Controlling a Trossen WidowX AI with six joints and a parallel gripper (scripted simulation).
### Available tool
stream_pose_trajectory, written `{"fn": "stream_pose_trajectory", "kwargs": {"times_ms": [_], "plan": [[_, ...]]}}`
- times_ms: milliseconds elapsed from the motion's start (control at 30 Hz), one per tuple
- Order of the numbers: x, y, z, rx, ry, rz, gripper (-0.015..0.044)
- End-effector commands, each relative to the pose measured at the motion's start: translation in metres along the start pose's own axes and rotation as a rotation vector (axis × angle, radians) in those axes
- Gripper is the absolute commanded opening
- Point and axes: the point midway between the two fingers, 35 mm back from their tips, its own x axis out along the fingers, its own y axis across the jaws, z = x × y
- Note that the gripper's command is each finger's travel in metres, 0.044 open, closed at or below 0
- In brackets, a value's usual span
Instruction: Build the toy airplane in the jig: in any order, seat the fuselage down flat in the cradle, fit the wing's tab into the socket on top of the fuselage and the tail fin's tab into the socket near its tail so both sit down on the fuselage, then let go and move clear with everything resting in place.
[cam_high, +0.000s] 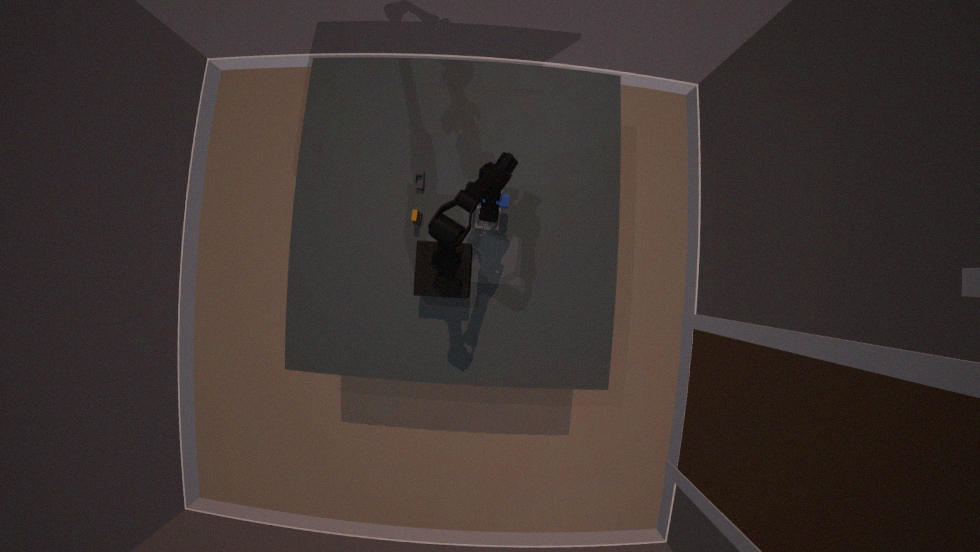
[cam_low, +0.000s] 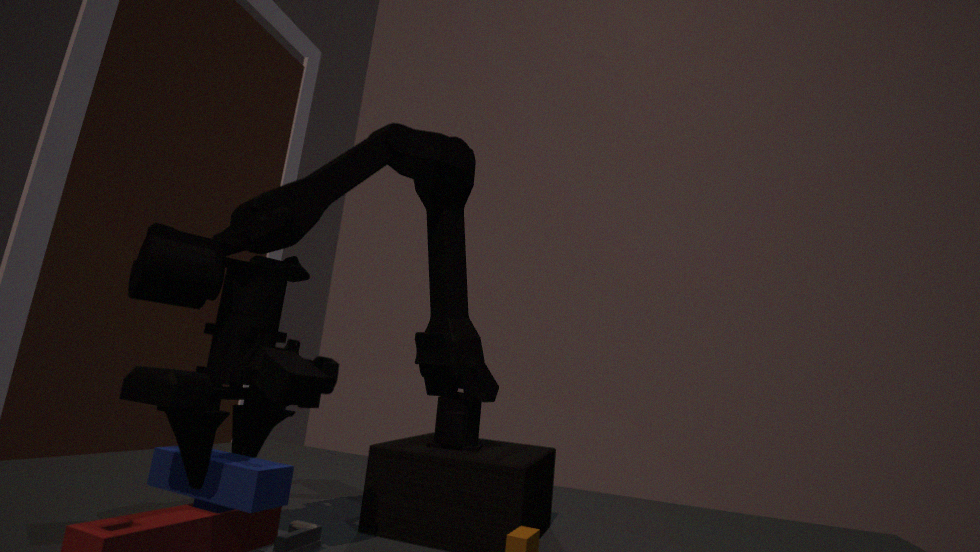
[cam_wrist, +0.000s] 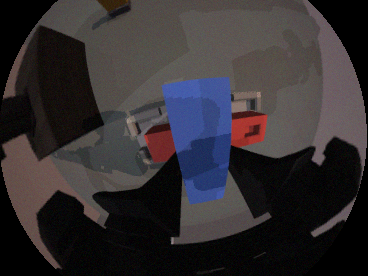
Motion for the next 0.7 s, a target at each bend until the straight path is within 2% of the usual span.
{"fn": "stream_pose_trajectory", "kwargs": {"times_ms": [0,433,467,667], "plan": [[-0.0003,-0.0002,-0.0001,0.000,0.000,-0.001,0.0083],[-0.0003,-0.0002,-0.0001,0.000,0.000,-0.001,0.0424],[-0.0003,-0.0002,-0.0001,0.000,0.000,-0.001,0.0440],[-0.0003,-0.0002,-0.0001,0.000,0.000,-0.001,0.0440]]}}
